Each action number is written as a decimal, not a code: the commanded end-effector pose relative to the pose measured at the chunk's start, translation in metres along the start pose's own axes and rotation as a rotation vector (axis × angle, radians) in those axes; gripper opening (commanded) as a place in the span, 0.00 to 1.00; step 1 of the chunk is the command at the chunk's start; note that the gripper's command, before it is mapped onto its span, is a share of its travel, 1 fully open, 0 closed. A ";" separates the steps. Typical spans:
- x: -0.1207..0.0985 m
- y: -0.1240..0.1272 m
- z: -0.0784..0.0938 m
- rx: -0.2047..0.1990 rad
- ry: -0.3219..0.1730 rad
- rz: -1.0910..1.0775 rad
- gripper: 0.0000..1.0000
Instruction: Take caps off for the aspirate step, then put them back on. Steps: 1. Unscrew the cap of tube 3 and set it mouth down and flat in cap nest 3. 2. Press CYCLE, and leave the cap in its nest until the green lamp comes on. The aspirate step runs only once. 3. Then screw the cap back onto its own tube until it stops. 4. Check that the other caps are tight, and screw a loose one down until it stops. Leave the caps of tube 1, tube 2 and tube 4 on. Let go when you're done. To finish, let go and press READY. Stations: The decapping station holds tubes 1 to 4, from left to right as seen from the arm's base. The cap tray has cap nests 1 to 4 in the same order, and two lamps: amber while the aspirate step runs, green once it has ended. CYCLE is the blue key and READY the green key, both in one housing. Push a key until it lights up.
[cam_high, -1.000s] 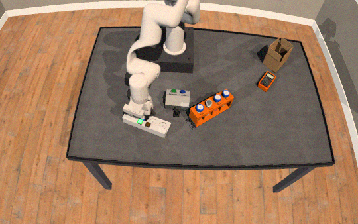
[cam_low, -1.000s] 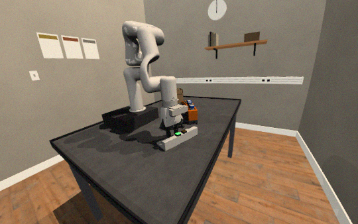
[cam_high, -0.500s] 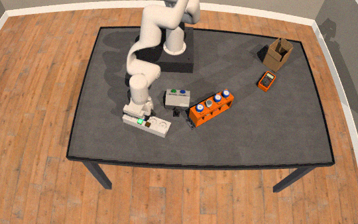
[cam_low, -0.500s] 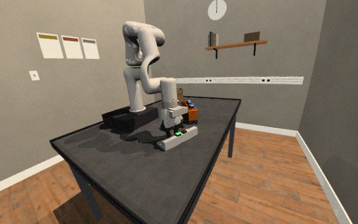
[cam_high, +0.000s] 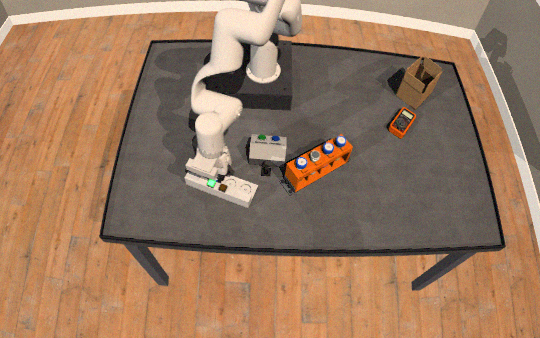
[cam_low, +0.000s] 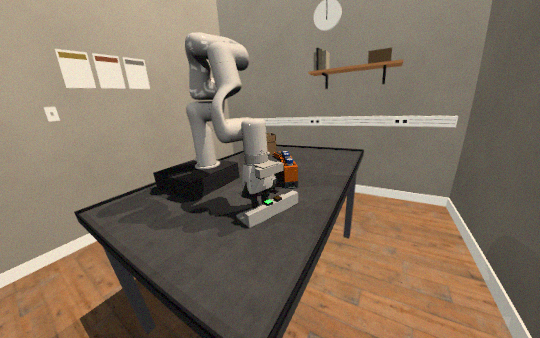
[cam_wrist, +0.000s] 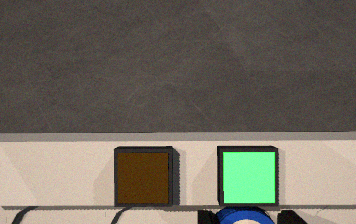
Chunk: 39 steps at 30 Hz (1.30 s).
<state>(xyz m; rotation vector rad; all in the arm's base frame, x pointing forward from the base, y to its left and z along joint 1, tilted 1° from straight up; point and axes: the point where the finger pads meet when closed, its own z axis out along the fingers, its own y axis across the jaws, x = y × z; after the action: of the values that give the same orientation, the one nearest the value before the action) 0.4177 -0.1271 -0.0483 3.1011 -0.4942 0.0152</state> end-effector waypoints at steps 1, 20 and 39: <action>0.001 0.000 -0.001 0.002 0.003 0.000 0.00; 0.001 0.000 -0.056 0.002 0.003 0.000 0.00; 0.001 0.000 -0.141 0.002 0.003 0.000 0.00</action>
<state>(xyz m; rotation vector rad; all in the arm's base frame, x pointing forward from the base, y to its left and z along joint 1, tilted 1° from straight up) 0.4168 -0.1271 0.0755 3.1010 -0.4942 0.0159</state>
